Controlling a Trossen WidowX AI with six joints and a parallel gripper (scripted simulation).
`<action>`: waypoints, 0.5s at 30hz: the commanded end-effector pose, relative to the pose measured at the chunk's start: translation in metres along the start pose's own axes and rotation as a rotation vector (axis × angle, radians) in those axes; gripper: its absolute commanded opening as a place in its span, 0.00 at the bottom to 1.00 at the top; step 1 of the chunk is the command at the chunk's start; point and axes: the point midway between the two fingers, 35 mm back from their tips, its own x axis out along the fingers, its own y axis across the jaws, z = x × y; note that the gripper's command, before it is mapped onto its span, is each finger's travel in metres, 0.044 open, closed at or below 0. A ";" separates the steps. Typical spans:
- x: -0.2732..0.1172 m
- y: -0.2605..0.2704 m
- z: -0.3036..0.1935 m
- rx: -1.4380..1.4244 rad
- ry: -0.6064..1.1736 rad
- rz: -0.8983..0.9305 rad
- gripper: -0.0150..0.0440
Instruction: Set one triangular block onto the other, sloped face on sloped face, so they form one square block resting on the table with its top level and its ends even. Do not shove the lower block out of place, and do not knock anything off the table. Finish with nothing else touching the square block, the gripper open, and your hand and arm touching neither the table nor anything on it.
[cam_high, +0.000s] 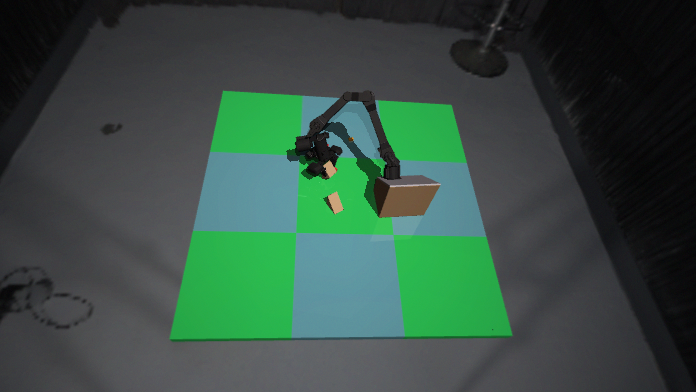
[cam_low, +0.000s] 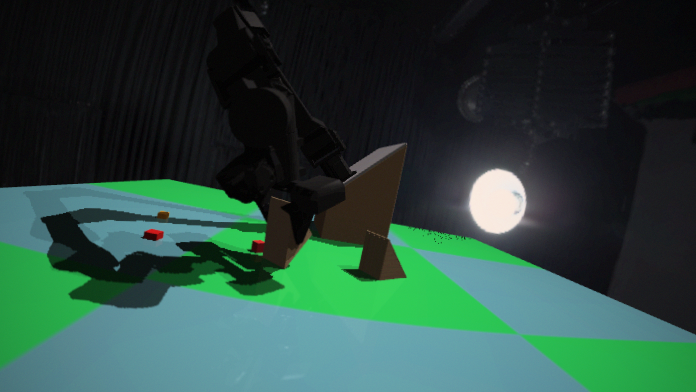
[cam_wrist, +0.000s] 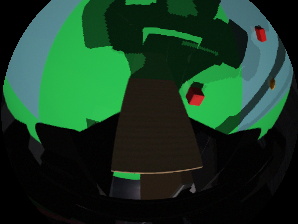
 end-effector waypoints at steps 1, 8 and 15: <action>-0.004 -0.001 0.006 0.006 0.121 0.001 0.25; -0.008 -0.001 0.019 0.008 0.303 0.001 0.25; -0.011 -0.001 0.032 0.000 0.455 -0.006 0.25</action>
